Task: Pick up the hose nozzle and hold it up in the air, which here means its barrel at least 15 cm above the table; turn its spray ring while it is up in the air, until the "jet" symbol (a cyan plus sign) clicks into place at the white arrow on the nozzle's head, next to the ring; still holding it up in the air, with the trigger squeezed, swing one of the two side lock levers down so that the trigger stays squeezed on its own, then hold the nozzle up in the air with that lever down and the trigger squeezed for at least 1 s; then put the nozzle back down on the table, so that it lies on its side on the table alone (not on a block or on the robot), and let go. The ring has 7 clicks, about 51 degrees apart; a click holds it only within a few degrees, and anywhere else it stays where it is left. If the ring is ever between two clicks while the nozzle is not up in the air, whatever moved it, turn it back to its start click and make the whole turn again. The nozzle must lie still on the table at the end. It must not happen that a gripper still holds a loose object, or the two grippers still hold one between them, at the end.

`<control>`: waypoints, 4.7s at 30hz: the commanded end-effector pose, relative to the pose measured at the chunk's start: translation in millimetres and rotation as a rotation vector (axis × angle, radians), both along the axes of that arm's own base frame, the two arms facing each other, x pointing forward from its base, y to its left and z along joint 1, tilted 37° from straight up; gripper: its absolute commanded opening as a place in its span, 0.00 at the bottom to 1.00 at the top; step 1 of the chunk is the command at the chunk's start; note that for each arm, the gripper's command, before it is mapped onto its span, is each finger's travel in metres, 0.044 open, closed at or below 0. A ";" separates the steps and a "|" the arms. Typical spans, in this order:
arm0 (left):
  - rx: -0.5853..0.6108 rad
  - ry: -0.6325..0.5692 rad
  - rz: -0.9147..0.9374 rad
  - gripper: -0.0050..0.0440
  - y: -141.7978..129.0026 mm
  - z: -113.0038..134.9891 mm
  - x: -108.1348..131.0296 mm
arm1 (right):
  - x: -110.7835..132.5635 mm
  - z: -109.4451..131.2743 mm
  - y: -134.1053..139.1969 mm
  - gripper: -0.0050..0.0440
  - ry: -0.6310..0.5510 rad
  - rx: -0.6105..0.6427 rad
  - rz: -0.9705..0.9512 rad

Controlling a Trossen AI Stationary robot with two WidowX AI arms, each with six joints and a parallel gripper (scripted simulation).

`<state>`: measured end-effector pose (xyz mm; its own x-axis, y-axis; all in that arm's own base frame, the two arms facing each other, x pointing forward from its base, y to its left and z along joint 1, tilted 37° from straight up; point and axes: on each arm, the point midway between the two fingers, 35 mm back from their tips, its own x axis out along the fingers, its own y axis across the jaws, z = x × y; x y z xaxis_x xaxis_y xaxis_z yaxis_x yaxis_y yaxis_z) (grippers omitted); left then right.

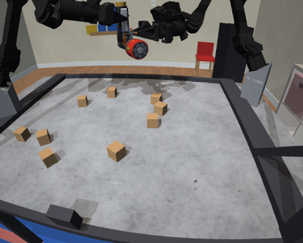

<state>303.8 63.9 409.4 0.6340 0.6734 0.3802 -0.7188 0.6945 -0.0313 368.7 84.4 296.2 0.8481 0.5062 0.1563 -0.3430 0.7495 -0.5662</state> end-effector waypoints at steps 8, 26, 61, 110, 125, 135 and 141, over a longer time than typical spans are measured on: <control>0.009 -0.027 -0.032 0.45 -5.2 8.3 -1.5 | -1.2 19.9 -6.1 0.45 -0.049 0.007 -0.023; 0.009 -0.027 -0.032 0.45 -5.2 8.4 -1.5 | -1.2 19.9 -6.1 0.45 -0.049 0.007 -0.023; 0.009 -0.027 -0.032 0.45 -5.2 8.4 -1.5 | -64.8 -3.6 -38.6 0.45 -0.020 -0.001 -0.005; 0.009 -0.027 -0.032 0.45 -5.2 8.4 -1.5 | -52.8 30.8 -72.2 0.45 0.196 0.434 -0.339; 0.009 -0.027 -0.032 0.45 -5.2 8.4 -1.5 | -55.7 37.1 -84.0 0.45 0.244 0.571 -0.454; 0.009 -0.027 -0.032 0.45 -5.2 8.4 -1.5 | -55.8 37.1 -84.0 0.45 0.240 0.569 -0.450; 0.009 -0.027 -0.032 0.45 -5.2 8.4 -1.5 | -55.6 35.7 -84.4 0.45 0.243 0.570 -0.452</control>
